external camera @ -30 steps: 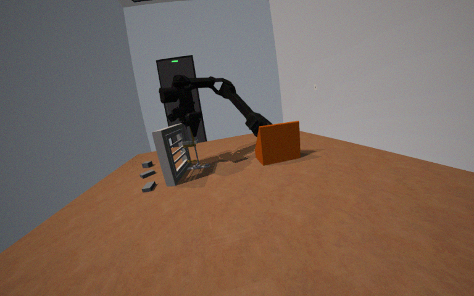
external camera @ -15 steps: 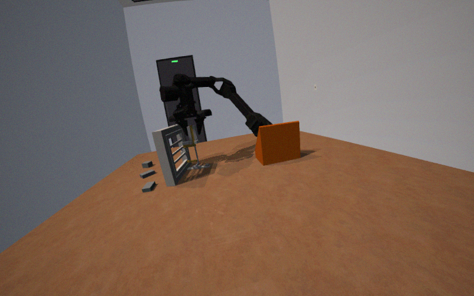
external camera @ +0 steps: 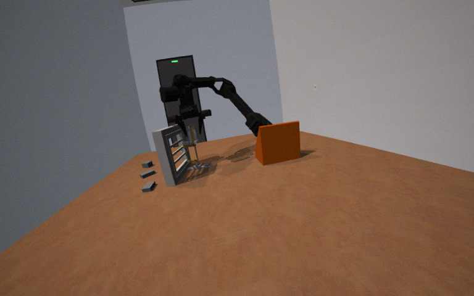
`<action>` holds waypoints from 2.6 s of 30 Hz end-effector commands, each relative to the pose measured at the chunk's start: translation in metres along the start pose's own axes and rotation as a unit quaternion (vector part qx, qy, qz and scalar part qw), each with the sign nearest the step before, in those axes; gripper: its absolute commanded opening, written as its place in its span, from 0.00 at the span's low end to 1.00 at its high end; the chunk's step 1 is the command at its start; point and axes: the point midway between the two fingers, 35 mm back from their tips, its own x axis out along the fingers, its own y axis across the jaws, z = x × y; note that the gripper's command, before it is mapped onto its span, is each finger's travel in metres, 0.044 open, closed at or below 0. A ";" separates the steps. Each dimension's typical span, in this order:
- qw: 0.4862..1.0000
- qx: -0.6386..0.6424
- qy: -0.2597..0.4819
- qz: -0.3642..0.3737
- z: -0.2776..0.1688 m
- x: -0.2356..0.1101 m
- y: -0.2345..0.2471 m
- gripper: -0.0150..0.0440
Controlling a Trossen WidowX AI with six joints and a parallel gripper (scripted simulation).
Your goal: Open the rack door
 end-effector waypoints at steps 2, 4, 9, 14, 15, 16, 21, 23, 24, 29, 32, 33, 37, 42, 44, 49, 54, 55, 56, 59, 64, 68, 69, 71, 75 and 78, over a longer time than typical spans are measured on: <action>1.000 -0.003 0.000 -0.004 -0.001 0.002 -0.004 0.69; 1.000 -0.003 0.000 -0.004 -0.001 0.002 -0.004 0.67; 1.000 -0.003 0.000 -0.004 -0.001 0.002 -0.004 0.61; 1.000 -0.003 0.000 -0.004 -0.001 0.002 -0.004 0.56; 1.000 -0.003 0.000 -0.004 -0.001 0.002 -0.004 0.55; 1.000 -0.003 0.000 -0.004 -0.001 0.002 -0.004 0.53; 1.000 -0.003 0.000 -0.004 -0.001 0.002 -0.004 0.48; 1.000 -0.003 0.000 -0.004 -0.001 0.002 -0.004 0.46; 1.000 -0.003 0.000 -0.004 -0.001 0.002 -0.004 0.44; 1.000 -0.003 0.000 -0.004 -0.001 0.002 -0.004 0.39; 1.000 -0.003 0.000 -0.004 -0.001 0.002 -0.004 0.35; 1.000 -0.003 0.000 -0.004 -0.001 0.002 -0.004 0.34; 1.000 -0.003 0.000 -0.004 -0.001 0.002 -0.004 0.30; 1.000 -0.002 0.000 -0.004 0.000 0.002 -0.003 0.28; 1.000 0.011 0.000 -0.004 0.000 0.002 -0.003 0.28; 0.998 0.060 -0.001 -0.004 0.003 0.002 0.001 0.28; 0.994 0.108 -0.001 -0.004 0.005 0.002 0.005 0.28; 0.993 0.118 -0.001 -0.004 0.006 0.002 0.006 0.28; 0.992 0.127 -0.001 -0.004 0.006 0.002 0.006 0.28; 0.988 0.155 -0.001 -0.004 0.008 0.002 0.009 0.28; 0.980 0.199 -0.002 -0.004 0.012 0.002 0.014 0.28; 0.973 0.232 -0.002 -0.004 0.016 0.002 0.019 0.28; 0.971 0.240 -0.002 -0.004 0.017 0.002 0.021 0.28; 0.967 0.256 -0.002 -0.004 0.019 0.002 0.023 0.28; 0.958 0.287 -0.002 -0.003 0.025 0.002 0.029 0.28; 0.951 0.310 -0.003 -0.003 0.029 0.002 0.033 0.28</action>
